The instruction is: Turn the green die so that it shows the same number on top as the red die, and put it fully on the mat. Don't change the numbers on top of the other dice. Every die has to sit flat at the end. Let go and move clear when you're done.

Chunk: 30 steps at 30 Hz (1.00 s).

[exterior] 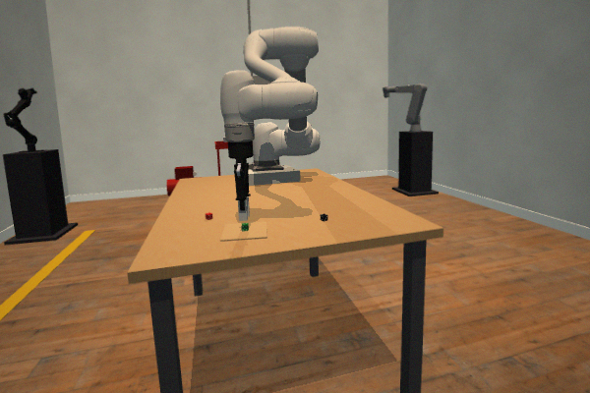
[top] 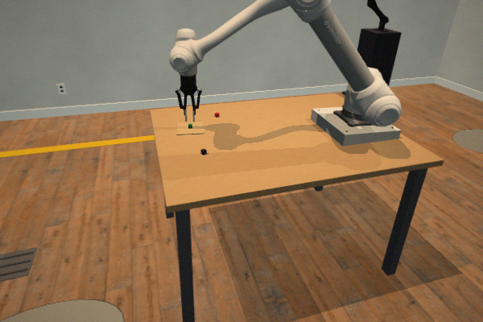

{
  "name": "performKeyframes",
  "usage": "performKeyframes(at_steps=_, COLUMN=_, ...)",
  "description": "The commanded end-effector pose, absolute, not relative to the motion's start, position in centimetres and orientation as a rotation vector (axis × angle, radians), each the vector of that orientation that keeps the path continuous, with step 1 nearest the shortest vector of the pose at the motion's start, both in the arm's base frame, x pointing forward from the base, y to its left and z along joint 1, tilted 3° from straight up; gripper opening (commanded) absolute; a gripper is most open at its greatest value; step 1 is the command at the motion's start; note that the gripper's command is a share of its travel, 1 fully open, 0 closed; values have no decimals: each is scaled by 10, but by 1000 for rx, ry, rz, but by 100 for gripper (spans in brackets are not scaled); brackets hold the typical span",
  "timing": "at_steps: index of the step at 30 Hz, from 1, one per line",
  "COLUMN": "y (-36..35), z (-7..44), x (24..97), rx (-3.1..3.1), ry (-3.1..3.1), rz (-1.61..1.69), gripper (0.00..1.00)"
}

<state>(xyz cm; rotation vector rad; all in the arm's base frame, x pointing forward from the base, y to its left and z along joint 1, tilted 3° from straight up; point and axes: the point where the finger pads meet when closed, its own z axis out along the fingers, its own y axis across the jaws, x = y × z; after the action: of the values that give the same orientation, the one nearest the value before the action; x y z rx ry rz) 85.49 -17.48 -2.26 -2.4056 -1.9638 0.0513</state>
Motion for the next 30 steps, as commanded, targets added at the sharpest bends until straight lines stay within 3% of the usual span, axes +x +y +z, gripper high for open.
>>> performKeyframes(at_steps=1, y=-175, z=-10, x=856, rx=-2406, ry=-1964, rz=51, gripper=29)
performKeyframes(at_steps=17, y=-175, z=31, x=858, rx=-2406, ry=-1964, rz=51, gripper=29)
performKeyframes(at_steps=18, y=-175, z=31, x=858, rx=-2406, ry=-1964, rz=51, gripper=100)
performKeyframes(at_steps=30, y=-175, z=31, x=858, rx=-2406, ry=-1964, rz=51, gripper=100)
